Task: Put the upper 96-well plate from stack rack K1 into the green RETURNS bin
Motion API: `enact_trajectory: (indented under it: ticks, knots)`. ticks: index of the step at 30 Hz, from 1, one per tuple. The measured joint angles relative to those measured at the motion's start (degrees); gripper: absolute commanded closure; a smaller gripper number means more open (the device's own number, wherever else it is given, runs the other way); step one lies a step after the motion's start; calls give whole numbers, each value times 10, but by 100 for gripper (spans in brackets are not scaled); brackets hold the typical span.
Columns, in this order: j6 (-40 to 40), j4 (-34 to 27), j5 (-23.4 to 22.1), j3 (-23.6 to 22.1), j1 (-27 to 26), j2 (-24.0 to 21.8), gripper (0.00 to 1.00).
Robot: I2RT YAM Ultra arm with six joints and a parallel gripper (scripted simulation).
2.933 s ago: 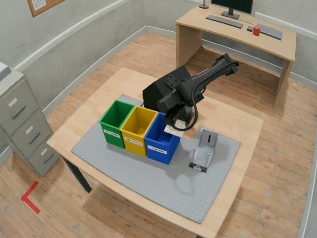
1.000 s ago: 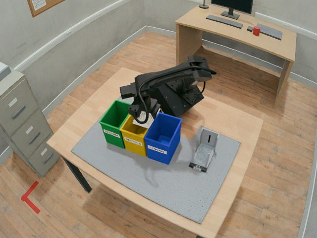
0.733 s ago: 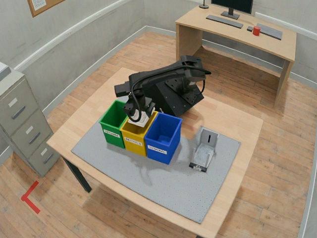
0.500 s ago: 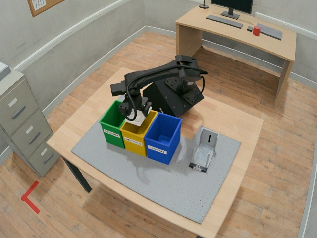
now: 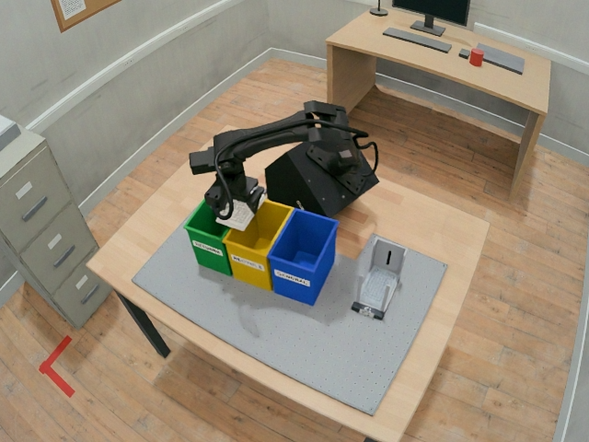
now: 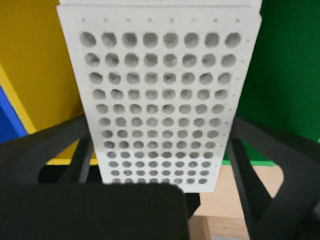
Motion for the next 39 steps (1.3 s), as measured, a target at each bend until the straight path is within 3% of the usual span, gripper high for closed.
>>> enact_trajectory:
  ticks: [25, 39]
  knots:
    - [-41, -40, 13, 175, -33, 152, 100]
    - [-47, -52, 14, 191, -36, 157, 100]
